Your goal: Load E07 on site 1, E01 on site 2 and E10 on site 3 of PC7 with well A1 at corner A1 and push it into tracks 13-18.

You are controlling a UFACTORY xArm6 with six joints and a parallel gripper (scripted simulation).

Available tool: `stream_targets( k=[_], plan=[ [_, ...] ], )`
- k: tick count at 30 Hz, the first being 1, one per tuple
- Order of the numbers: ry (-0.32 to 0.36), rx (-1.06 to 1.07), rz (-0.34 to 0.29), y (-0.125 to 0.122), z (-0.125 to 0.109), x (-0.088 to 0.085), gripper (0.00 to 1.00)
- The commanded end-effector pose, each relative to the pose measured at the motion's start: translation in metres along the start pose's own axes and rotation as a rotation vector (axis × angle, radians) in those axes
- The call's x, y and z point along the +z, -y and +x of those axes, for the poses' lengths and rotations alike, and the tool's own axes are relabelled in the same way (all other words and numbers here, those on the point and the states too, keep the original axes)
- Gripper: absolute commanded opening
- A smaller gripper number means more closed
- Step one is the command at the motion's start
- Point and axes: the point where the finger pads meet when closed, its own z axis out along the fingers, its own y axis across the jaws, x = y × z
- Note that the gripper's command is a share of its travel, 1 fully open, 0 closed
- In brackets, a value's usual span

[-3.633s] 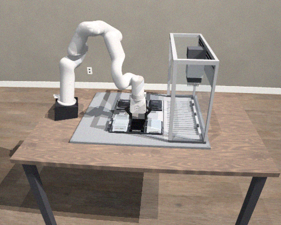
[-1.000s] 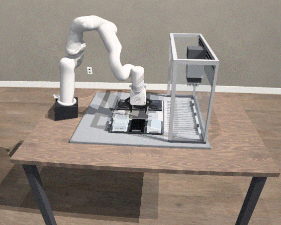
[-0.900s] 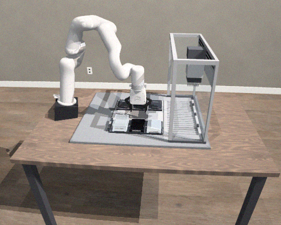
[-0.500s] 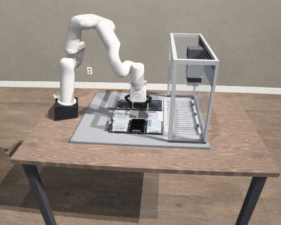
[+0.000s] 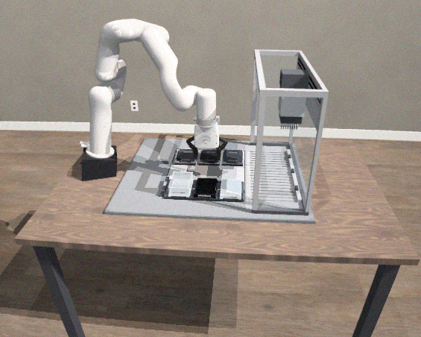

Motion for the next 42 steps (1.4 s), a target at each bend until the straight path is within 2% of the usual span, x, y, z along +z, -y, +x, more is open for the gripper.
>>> stream_targets(
  k=[1,7,16,42],
  plan=[
    [0.001,0.0,-0.004,-0.001,0.0,-0.009,1.0],
    [0.001,0.0,-0.004,-0.001,0.0,-0.019,1.0],
    [0.001,0.0,-0.004,-0.001,0.0,-0.019,1.0],
    [0.002,0.0,-0.004,-0.001,-0.115,-0.019,1.0]
  ],
)
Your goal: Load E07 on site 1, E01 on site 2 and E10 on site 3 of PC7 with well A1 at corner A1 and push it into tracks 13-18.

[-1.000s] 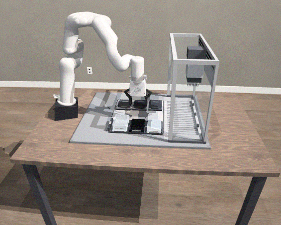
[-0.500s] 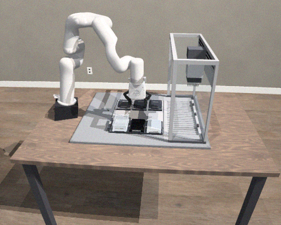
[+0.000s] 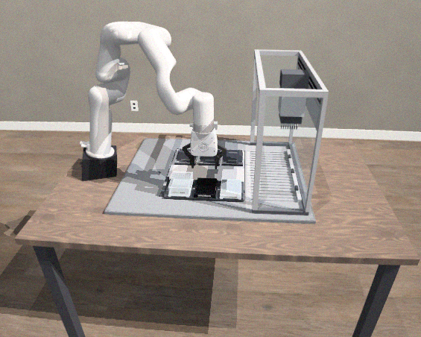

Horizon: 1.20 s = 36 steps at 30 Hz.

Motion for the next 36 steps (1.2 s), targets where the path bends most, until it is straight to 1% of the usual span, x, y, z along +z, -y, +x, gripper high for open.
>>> stream_targets(
  k=[1,16,18,20,36],
  plan=[
    [-0.001,-0.001,-0.003,-0.002,-0.015,-0.001,1.0],
    [0.0,-0.001,-0.003,-0.002,-0.09,-0.001,1.0],
    [0.0,-0.001,-0.003,-0.002,-0.09,-0.001,1.0],
    [0.0,-0.001,-0.003,-0.002,-0.096,-0.001,1.0],
    [0.0,-0.001,-0.003,-0.002,-0.096,-0.001,1.0]
  ],
)
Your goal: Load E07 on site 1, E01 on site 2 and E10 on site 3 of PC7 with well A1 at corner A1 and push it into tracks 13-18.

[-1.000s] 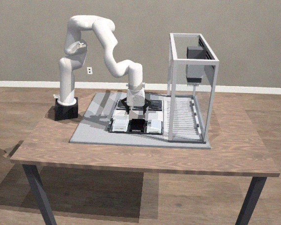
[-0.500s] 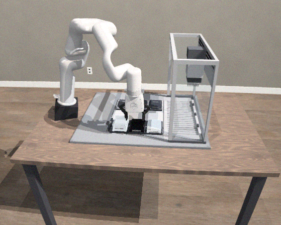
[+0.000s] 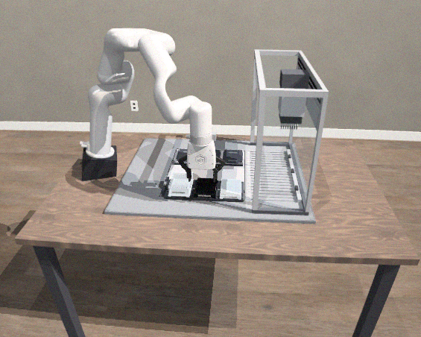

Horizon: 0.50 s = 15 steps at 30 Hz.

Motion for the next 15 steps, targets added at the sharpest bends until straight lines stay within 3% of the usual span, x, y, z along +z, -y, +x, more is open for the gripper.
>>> stream_targets(
  k=[1,15],
  plan=[
    [0.002,0.0,-0.003,-0.001,-0.001,0.0,1.0],
    [0.002,0.0,-0.003,-0.001,-0.001,0.022,1.0]
  ],
)
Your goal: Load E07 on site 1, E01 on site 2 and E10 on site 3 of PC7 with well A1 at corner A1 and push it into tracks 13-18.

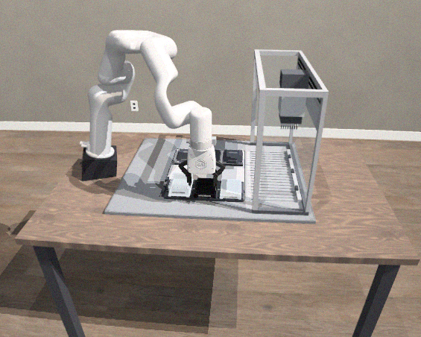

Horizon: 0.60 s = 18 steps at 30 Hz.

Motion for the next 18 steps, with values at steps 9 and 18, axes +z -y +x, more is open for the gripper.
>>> stream_targets(
  k=[9,18],
  plan=[
    [0.002,0.0,-0.004,-0.001,-0.001,0.016,1.0],
    [0.002,0.0,-0.004,-0.001,-0.001,0.028,1.0]
  ],
)
